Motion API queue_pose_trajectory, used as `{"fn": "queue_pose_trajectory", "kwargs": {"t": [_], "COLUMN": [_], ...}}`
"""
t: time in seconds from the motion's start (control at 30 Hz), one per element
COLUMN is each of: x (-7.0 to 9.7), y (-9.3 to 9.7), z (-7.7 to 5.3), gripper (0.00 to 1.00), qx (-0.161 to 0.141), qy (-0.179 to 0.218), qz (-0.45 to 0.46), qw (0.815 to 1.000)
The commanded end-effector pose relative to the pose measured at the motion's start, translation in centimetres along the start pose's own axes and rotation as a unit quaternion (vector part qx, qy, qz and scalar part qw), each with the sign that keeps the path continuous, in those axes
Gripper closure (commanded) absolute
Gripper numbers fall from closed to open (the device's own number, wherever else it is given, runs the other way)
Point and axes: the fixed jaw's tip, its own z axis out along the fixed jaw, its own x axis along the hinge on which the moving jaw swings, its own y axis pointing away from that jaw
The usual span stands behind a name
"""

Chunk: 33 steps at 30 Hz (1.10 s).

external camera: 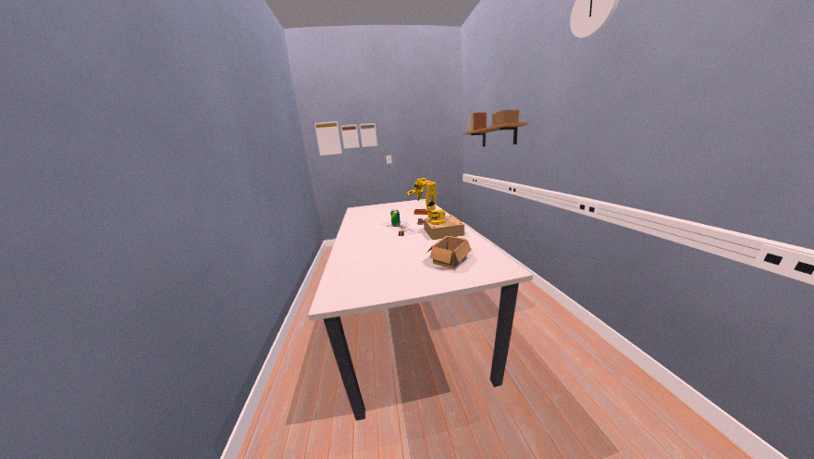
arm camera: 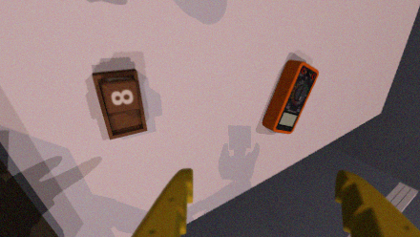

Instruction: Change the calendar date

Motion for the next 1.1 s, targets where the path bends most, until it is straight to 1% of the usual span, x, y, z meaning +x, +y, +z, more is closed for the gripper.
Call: {"fn": "queue_pose_trajectory", "kwargs": {"t": [0.0,0.17,0.37,0.43,0.47,0.67,0.8,0.93,1.0,1.07], "x": [0.1,-0.3,-1.7,-1.7,-2.0,-4.7,-6.9,-9.4,-9.4,-10.7], "y": [-0.3,-0.2,0.1,0.1,0.2,1.2,2.2,3.6,3.6,4.5], "z": [-0.5,-0.4,-0.3,-0.3,-0.3,-0.3,-0.4,-0.6,-0.6,-0.8], "gripper": [0.65,0.65,0.65,0.65,0.65,0.65,0.65,0.65,0.65,0.65], "qx": [0.010,0.009,0.006,0.006,0.005,-0.005,-0.017,-0.033,-0.033,-0.043], "qy": [-0.001,-0.005,-0.018,-0.018,-0.021,-0.045,-0.065,-0.086,-0.086,-0.097], "qz": [0.001,0.004,0.014,0.014,0.017,0.037,0.055,0.075,0.075,0.086], "qw": [1.000,1.000,1.000,1.000,1.000,0.998,0.996,0.993,0.993,0.991]}}
